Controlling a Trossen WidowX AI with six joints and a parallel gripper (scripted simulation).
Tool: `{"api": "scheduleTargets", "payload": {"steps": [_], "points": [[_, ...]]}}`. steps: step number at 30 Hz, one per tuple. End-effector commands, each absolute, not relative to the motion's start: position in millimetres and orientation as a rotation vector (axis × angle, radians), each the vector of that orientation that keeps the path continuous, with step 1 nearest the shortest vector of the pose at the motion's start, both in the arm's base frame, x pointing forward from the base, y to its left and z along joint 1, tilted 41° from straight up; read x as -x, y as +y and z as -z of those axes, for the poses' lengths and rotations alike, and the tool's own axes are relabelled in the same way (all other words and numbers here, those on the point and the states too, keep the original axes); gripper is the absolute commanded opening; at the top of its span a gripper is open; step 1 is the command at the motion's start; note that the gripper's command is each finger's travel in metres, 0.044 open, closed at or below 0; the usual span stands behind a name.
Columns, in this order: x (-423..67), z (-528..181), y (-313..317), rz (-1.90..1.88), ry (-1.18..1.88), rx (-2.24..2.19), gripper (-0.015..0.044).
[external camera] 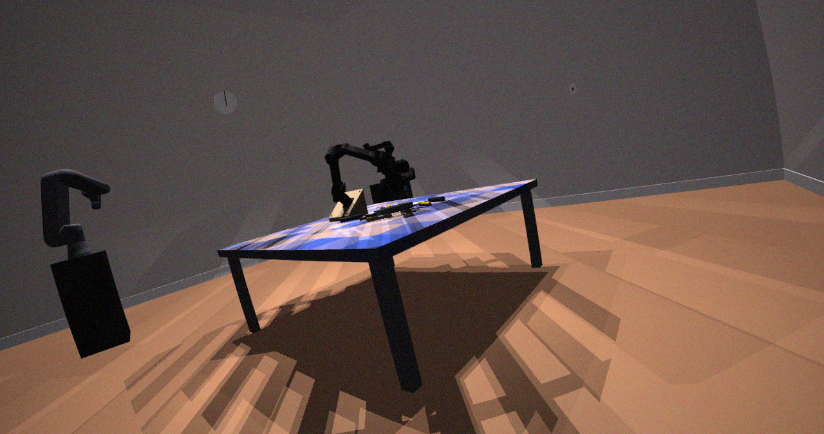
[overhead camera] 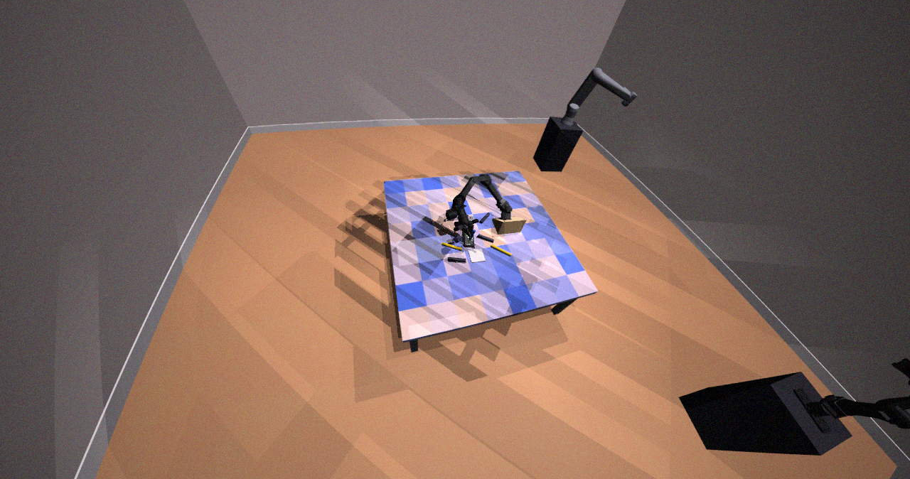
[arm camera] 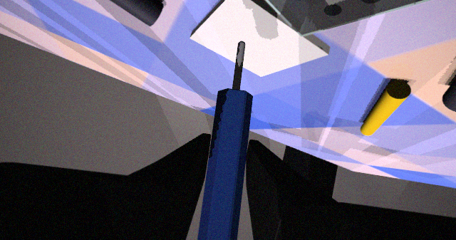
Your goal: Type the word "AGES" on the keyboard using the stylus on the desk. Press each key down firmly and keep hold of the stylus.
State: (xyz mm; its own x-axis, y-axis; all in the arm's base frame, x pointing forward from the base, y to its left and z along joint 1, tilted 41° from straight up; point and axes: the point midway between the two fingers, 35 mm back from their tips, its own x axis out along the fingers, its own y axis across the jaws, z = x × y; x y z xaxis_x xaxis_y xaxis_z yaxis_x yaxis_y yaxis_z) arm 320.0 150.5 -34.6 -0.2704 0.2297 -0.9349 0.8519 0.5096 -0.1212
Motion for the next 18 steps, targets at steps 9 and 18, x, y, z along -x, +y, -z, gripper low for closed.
{"api": "scheduleTargets", "payload": {"steps": [9,18], "points": [[-332,25,143,0.973,1.744,-1.089,0.0],[-333,48,123,0.974,1.743,-1.088,0.0]]}}
